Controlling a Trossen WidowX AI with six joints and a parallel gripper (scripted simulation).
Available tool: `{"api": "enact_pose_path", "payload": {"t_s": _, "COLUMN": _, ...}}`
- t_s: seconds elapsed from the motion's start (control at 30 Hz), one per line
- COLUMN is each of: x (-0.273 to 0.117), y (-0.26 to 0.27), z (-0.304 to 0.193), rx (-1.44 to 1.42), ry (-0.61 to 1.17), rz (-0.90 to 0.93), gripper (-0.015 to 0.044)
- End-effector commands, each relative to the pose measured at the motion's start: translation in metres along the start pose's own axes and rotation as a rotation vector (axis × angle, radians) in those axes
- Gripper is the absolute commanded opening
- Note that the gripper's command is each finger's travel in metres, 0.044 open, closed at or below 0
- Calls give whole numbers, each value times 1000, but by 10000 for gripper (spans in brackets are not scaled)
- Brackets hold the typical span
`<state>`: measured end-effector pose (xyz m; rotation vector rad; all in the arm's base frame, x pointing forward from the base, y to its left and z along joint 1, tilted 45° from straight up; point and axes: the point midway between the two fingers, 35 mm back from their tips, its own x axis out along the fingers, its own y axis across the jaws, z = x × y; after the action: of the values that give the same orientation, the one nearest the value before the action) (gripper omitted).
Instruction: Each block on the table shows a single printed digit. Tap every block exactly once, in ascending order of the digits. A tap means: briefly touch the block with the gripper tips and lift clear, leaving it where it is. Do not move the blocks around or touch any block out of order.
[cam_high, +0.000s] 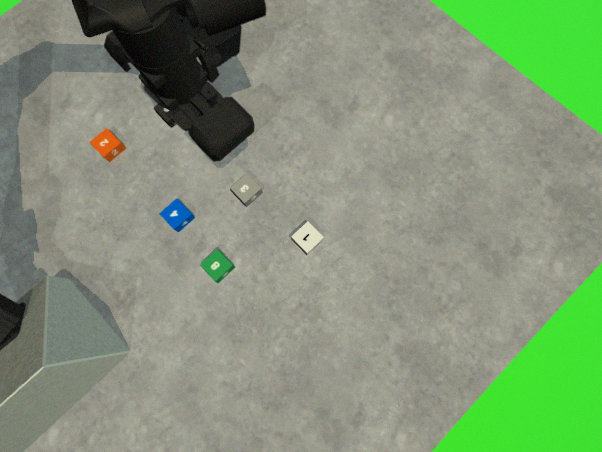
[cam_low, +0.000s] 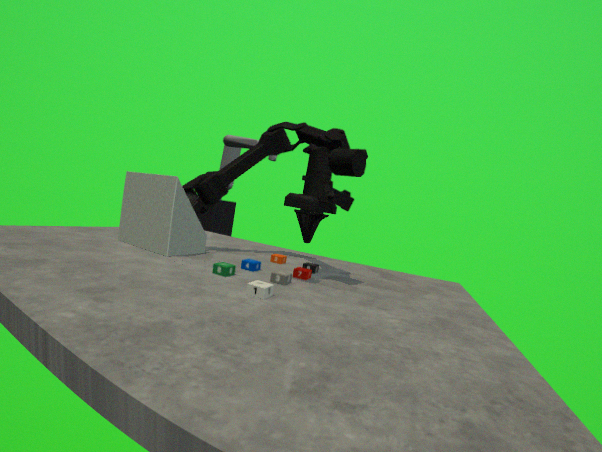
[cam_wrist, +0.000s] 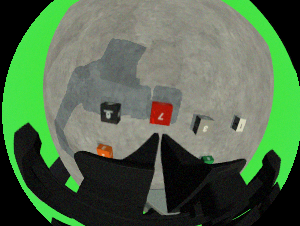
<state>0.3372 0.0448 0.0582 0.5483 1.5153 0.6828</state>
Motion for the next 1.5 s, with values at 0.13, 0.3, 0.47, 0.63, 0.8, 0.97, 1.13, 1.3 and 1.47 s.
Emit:
{"api": "enact_pose_path", "payload": {"t_s": 0.13, "x": -46, "y": -1, "z": -1, "rx": -5, "ry": -17, "rz": -8, "gripper": 20}}
{"api": "enact_pose_path", "payload": {"t_s": 0.3, "x": -51, "y": -64, "z": -33, "rx": 1, "ry": -20, "rz": -31, "gripper": 20}}
{"api": "enact_pose_path", "payload": {"t_s": 0.47, "x": -51, "y": -123, "z": -84, "rx": 2, "ry": -16, "rz": -30, "gripper": 20}}
{"api": "enact_pose_path", "payload": {"t_s": 0.63, "x": -46, "y": -149, "z": -119, "rx": -2, "ry": -14, "rz": -15, "gripper": 20}}
{"api": "enact_pose_path", "payload": {"t_s": 0.8, "x": -43, "y": -149, "z": -119, "rx": -2, "ry": -14, "rz": -16, "gripper": 20}}
{"api": "enact_pose_path", "payload": {"t_s": 0.97, "x": 25, "y": -150, "z": -117, "rx": -3, "ry": -15, "rz": -14, "gripper": 20}}
{"api": "enact_pose_path", "payload": {"t_s": 1.13, "x": 35, "y": -149, "z": -118, "rx": -3, "ry": -14, "rz": -13, "gripper": 20}}
{"api": "enact_pose_path", "payload": {"t_s": 1.3, "x": 39, "y": -150, "z": -118, "rx": -3, "ry": -15, "rz": -13, "gripper": 20}}
{"api": "enact_pose_path", "payload": {"t_s": 1.47, "x": 47, "y": -150, "z": -117, "rx": -3, "ry": -15, "rz": -13, "gripper": 20}}
